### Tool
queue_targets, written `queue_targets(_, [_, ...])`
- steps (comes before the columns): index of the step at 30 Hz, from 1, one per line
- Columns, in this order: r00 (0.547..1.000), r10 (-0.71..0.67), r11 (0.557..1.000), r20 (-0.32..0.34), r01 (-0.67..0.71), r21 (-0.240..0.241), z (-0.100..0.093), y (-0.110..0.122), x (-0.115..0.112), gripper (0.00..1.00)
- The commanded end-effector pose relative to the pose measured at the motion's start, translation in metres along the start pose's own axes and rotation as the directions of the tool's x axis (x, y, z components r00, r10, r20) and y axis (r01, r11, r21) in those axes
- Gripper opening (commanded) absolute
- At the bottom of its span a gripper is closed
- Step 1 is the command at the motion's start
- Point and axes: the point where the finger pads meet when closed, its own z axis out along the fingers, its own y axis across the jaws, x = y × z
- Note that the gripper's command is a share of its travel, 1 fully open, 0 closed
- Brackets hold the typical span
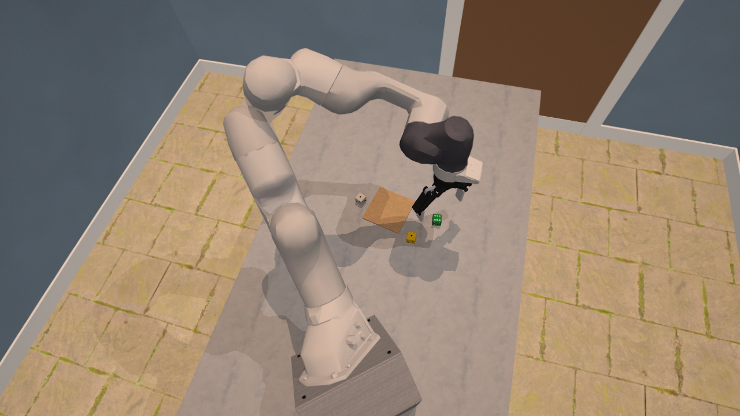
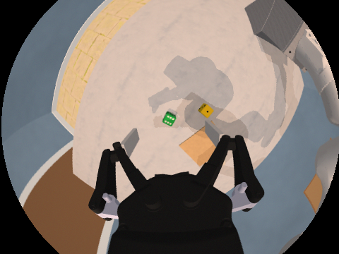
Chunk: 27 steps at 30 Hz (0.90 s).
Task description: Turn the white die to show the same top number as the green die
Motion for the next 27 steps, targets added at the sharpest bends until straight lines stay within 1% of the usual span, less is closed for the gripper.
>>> queue_targets(1, [1.000, -0.018, 1.000, -0.009, 0.018, 0.016, 0.021, -0.004, 0.004, 1.00])
queue_targets(4, [1.000, -0.018, 1.000, -0.009, 0.018, 0.016, 0.034, -0.004, 0.004, 1.00])
queue_targets(7, [1.000, -0.018, 1.000, -0.009, 0.018, 0.016, 0.040, -0.004, 0.004, 1.00])
queue_targets(27, [1.000, -0.018, 1.000, -0.009, 0.018, 0.016, 0.041, -0.004, 0.004, 1.00])
